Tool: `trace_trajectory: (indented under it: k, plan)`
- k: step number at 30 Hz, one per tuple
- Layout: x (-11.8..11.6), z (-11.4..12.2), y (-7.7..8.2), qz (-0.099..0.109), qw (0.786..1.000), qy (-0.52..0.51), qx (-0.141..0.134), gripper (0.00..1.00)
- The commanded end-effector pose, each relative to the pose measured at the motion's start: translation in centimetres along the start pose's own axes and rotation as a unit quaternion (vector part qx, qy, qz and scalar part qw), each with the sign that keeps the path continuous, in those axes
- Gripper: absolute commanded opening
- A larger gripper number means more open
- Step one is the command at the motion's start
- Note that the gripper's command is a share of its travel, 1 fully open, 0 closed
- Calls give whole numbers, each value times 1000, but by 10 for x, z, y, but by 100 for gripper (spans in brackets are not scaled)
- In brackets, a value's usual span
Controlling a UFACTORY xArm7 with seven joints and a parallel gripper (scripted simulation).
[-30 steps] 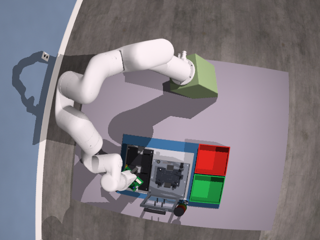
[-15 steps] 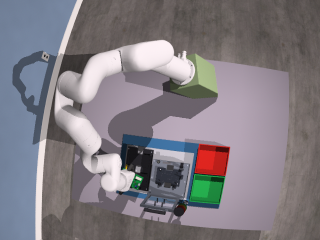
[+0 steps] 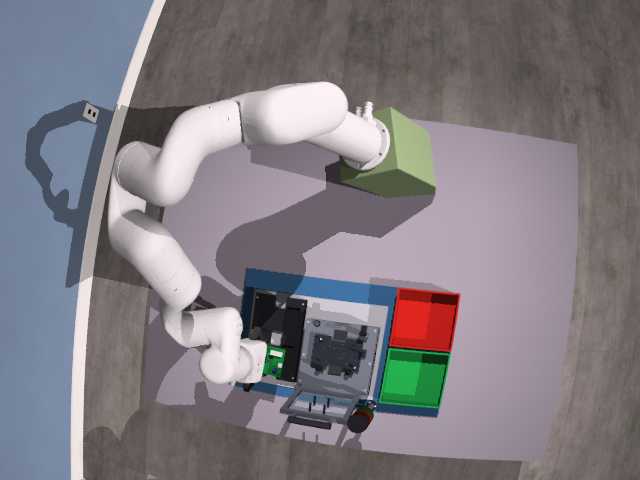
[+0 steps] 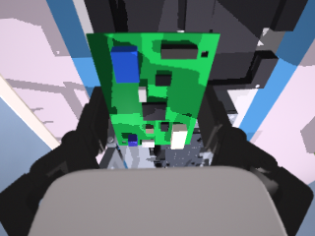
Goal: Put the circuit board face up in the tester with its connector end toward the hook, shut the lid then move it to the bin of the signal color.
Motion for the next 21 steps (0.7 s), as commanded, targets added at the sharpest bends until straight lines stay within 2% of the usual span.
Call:
trace_trajectory:
  k: [1, 21]
  plan:
    - [-2, 0, 2, -1, 1000, 21, -2, 79]
    - [-2, 0, 2, -1, 1000, 29, -2, 79]
Point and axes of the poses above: the point where the finger pads meet when closed, its own y axis back along the fingers, its own x axis across the jaws, z = x × y, the point moved 9 cm from there along y, back along the fingers, and after that the axes turned 15 degrees about -y, right-handed, at the moved point
